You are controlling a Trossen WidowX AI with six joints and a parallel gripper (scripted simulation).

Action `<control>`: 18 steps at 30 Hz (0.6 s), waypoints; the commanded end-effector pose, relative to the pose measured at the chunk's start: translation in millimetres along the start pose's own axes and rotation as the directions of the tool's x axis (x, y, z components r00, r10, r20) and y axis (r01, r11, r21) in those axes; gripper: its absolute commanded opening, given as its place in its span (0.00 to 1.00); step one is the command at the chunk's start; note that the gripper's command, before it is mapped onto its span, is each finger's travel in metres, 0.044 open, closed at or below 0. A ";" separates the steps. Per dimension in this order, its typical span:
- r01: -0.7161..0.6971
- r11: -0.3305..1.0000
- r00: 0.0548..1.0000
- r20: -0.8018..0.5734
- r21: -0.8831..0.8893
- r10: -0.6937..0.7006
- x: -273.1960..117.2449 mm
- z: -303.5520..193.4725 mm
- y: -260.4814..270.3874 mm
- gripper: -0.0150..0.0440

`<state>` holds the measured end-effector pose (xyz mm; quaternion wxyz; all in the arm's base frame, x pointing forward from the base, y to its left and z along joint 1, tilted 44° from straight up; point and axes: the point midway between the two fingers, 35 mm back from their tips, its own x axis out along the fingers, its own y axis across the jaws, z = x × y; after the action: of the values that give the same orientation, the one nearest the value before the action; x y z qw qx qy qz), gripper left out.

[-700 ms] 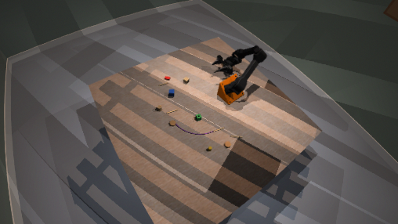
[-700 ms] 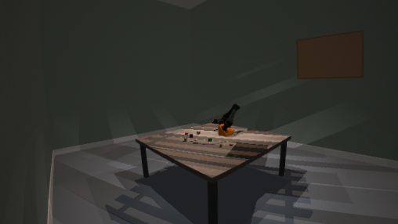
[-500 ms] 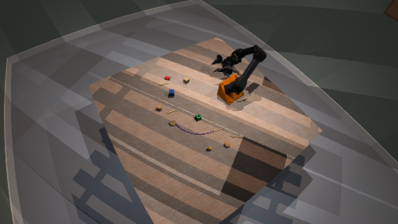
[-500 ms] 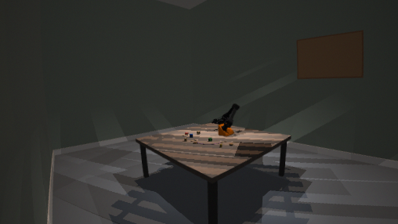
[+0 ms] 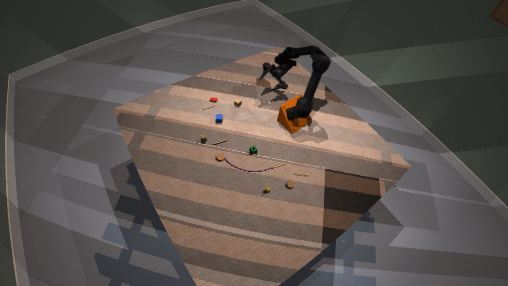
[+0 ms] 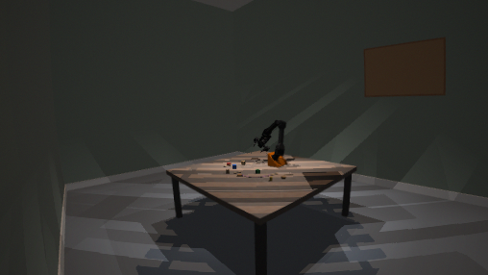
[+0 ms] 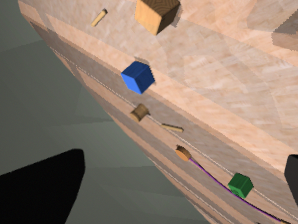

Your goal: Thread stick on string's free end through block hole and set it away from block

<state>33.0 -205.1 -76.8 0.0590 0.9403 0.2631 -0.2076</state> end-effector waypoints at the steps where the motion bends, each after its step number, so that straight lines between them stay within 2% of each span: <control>1: 0.219 0.792 0.975 0.090 -0.570 -0.205 40.7 -37.5 25.6 1.00; 5: 0.286 0.556 0.947 0.141 -0.781 -0.289 62.9 -56.1 35.2 1.00; 10: 0.295 0.213 0.905 0.201 -0.931 -0.374 90.9 -79.3 41.3 1.00; 14: 0.238 -0.081 0.867 0.249 -0.968 -0.432 114.6 -99.1 41.7 1.00; 18: 0.122 -0.359 0.825 0.296 -0.925 -0.481 139.0 -119.7 37.9 1.00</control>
<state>160.4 -181.5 -42.7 0.5667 0.6211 0.5406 0.0277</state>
